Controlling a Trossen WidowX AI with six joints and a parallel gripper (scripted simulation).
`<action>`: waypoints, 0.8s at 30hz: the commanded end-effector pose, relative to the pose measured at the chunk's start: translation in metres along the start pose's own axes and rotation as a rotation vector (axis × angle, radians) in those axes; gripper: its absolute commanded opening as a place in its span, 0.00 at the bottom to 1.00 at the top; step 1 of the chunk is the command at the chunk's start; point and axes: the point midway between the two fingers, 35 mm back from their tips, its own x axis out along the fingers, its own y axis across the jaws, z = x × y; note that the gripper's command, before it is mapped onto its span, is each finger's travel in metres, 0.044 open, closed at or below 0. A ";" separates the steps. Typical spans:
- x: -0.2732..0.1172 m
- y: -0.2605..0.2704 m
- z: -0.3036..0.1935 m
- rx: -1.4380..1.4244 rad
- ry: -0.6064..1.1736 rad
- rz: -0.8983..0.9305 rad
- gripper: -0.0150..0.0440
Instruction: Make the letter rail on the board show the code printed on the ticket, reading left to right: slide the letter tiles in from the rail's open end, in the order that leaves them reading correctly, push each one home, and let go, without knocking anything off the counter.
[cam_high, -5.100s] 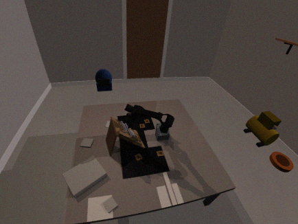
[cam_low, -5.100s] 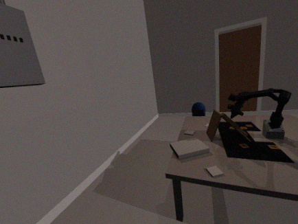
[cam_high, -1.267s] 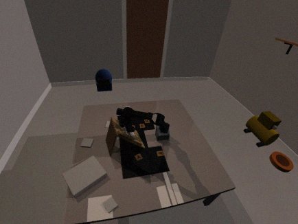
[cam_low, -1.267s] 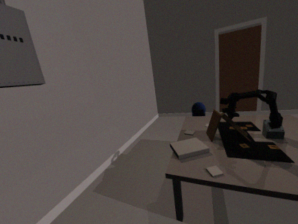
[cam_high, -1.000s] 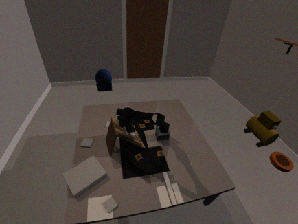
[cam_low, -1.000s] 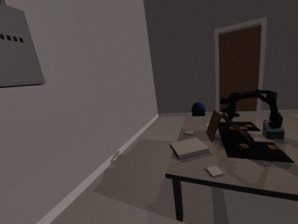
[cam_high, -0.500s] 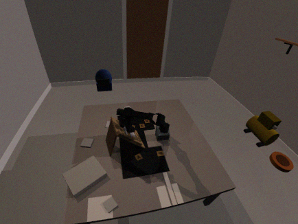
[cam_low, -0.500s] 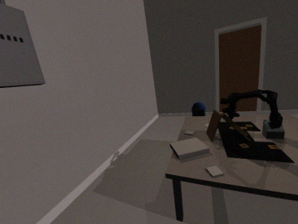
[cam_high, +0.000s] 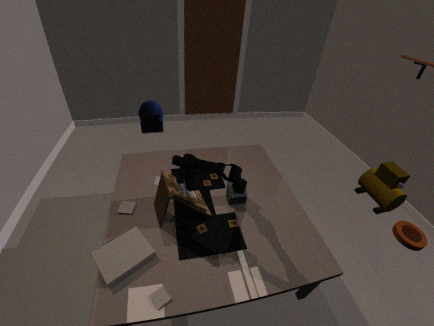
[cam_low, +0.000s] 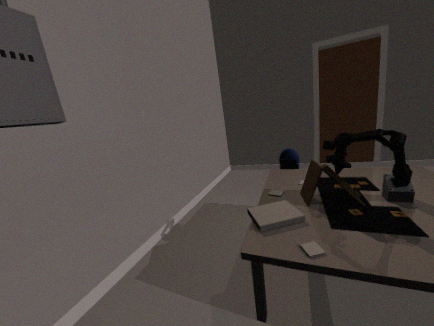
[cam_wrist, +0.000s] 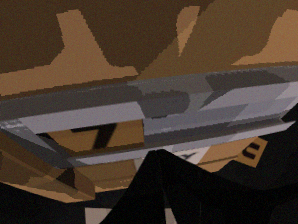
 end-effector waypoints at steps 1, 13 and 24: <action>-0.007 0.001 -0.004 -0.004 -0.004 -0.005 0.25; -0.012 0.000 -0.008 -0.034 -0.015 -0.001 0.34; -0.084 0.006 -0.066 -0.822 -0.249 -0.173 0.83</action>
